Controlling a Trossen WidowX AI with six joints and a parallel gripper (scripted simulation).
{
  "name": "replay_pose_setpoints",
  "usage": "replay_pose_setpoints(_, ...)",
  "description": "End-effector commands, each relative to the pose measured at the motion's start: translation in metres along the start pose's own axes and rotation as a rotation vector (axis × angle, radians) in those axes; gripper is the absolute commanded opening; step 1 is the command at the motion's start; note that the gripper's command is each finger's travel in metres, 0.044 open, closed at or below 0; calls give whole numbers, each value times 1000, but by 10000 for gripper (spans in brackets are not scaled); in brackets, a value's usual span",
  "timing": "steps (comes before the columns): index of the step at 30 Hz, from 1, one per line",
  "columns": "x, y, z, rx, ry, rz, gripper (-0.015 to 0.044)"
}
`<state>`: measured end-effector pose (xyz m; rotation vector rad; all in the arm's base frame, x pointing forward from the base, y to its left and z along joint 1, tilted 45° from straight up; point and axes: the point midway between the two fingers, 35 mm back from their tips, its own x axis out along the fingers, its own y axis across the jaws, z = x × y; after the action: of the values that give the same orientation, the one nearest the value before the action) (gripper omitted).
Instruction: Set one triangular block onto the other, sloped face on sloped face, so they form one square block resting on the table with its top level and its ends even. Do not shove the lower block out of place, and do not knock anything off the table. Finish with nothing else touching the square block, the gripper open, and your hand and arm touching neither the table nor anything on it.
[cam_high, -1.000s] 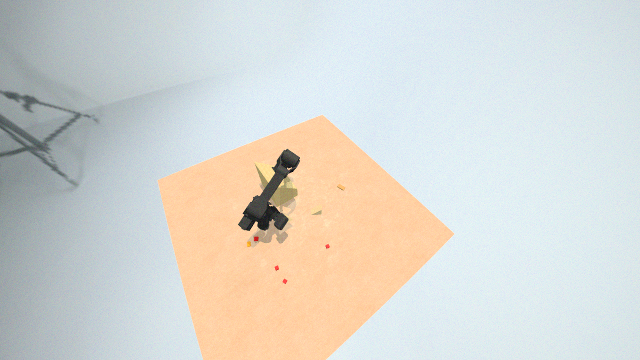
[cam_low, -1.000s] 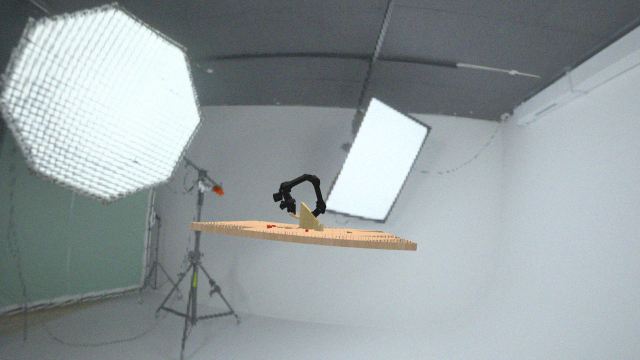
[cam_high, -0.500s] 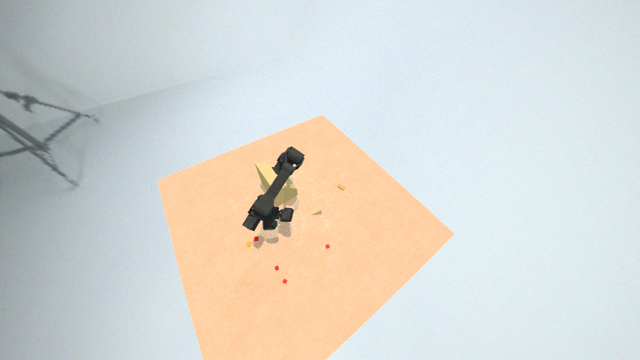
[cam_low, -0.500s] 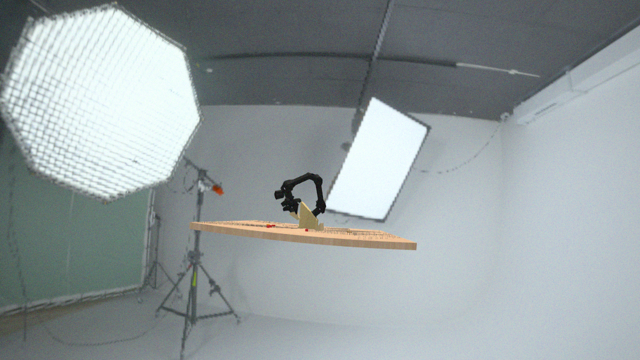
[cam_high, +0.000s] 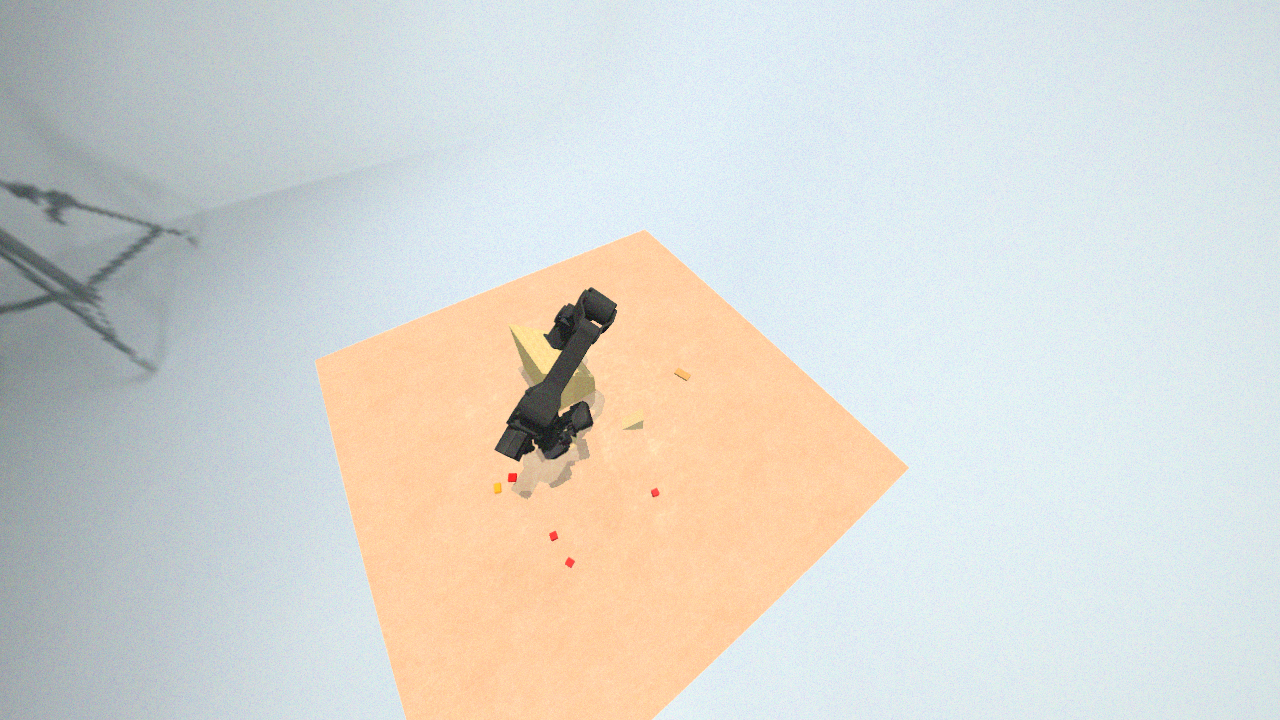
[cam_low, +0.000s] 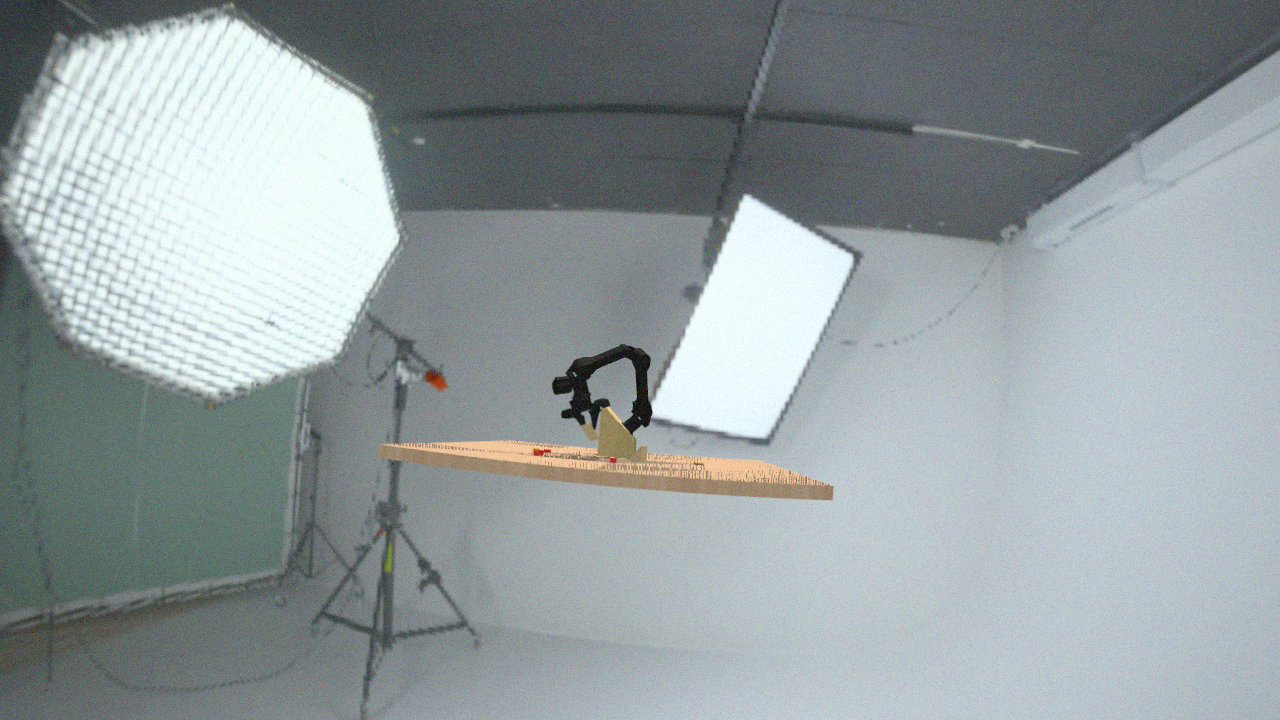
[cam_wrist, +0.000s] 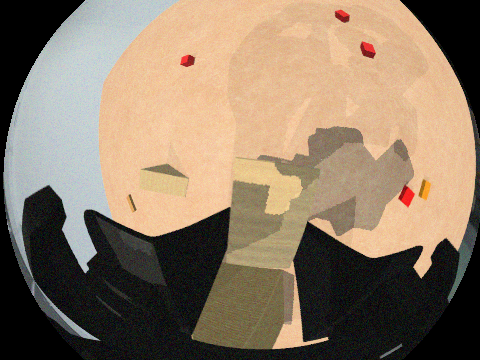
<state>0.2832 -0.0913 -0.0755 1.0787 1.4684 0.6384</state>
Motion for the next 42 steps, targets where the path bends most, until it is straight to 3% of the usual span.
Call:
replay_pose_setpoints(1, -1, 1, 1, -113, 5, -30, 0)
replay_pose_setpoints(36, -9, 8, 12, -1257, 203, -283, 0)
replay_pose_setpoints(42, -9, 9, 13, -1304, 217, -291, 0)
